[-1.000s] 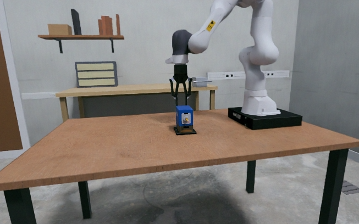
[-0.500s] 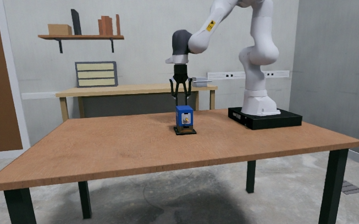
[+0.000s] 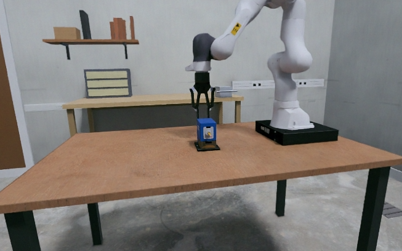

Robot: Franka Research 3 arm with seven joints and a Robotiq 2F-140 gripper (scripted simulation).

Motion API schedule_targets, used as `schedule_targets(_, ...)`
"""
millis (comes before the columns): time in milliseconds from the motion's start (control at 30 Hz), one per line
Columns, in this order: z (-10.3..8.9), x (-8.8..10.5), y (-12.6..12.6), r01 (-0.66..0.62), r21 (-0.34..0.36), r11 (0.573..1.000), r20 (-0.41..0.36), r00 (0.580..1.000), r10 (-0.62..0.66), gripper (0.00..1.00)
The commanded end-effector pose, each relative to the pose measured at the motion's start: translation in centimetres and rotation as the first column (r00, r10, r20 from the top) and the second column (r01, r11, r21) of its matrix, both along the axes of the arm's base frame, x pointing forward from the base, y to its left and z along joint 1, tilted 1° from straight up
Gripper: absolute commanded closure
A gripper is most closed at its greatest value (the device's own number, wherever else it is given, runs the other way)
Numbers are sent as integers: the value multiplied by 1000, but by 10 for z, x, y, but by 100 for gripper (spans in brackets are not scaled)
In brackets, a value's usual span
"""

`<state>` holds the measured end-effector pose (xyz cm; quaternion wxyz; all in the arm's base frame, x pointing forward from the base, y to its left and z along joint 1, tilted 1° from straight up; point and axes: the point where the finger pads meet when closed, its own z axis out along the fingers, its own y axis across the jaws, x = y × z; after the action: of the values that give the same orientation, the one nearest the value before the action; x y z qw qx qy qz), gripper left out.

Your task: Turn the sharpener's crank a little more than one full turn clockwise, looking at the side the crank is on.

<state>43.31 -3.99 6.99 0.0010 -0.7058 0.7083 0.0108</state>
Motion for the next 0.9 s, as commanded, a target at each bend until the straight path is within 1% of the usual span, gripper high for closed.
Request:
schedule_targets(0,1,1,-1,4,-2,1000,4,1000,-4,61)
schedule_targets(533,-6,1,-1,4,-2,1000,4,1000,-4,61)
schedule_targets(867,-20,1,0,4,-2,1000,4,1000,-4,61)
